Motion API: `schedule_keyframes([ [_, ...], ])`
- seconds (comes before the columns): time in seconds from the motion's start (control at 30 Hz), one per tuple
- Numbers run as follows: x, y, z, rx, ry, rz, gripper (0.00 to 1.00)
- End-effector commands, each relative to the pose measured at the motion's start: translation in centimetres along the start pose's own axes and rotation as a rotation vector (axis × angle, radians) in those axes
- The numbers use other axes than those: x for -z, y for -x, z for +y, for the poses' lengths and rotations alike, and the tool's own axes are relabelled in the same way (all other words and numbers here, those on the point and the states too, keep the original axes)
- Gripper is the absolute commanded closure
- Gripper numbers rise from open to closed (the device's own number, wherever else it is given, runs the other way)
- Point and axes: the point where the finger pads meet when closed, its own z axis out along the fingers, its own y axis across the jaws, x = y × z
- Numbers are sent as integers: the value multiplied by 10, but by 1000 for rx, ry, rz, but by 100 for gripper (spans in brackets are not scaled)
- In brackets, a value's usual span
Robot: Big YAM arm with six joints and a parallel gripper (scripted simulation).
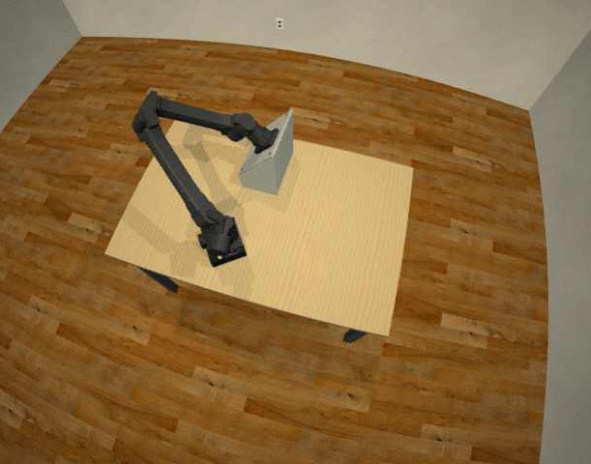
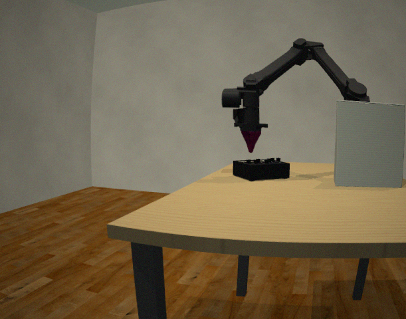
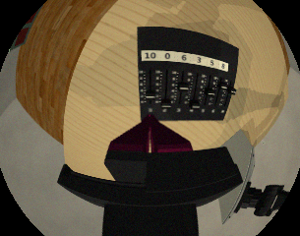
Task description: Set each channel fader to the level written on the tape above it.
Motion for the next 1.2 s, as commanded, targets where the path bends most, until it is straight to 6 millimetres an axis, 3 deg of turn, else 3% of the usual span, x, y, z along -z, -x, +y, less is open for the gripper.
schedule_keyframes([
  [0.0, -9, -1, 0, 5, -11, 0, 100],
  [1.17, -24, -3, -1, 8, -12, 1, 100],
])
